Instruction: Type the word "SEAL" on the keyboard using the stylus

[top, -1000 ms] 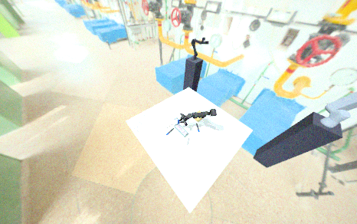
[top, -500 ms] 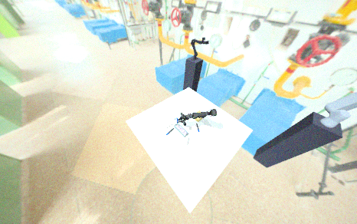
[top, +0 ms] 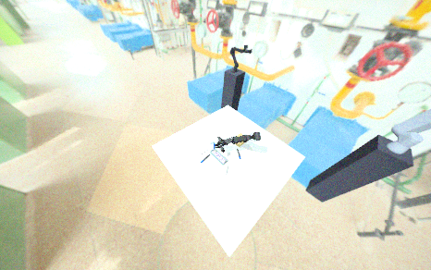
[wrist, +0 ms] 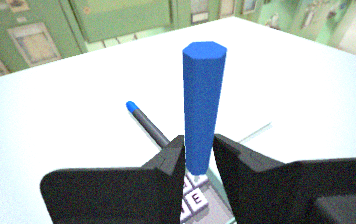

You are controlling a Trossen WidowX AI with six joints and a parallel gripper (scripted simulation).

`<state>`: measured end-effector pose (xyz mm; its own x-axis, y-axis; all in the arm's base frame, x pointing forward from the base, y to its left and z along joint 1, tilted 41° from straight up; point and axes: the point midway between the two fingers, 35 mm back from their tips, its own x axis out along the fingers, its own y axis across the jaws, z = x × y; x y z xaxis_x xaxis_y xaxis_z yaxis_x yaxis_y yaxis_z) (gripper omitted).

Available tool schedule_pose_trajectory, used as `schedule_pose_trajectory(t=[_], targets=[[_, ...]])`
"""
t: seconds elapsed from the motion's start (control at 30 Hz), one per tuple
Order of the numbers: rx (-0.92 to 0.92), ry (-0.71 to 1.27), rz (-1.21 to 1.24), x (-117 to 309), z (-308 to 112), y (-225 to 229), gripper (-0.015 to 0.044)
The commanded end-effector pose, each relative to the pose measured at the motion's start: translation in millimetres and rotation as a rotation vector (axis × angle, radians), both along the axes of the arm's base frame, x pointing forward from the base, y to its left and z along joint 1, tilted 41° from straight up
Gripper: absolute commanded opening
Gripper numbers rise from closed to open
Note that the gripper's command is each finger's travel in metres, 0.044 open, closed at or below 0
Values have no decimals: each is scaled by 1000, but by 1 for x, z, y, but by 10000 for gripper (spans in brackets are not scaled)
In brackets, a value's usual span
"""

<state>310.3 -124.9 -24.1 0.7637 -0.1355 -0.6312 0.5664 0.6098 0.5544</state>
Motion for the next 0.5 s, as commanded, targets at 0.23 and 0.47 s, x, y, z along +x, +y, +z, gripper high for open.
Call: schedule_pose_trajectory(t=[0.23, 0.47], targets=[[3, 5, -5, -1, -17, 14, 0], [3, 6, -5, -1, -19, 14, 79]])
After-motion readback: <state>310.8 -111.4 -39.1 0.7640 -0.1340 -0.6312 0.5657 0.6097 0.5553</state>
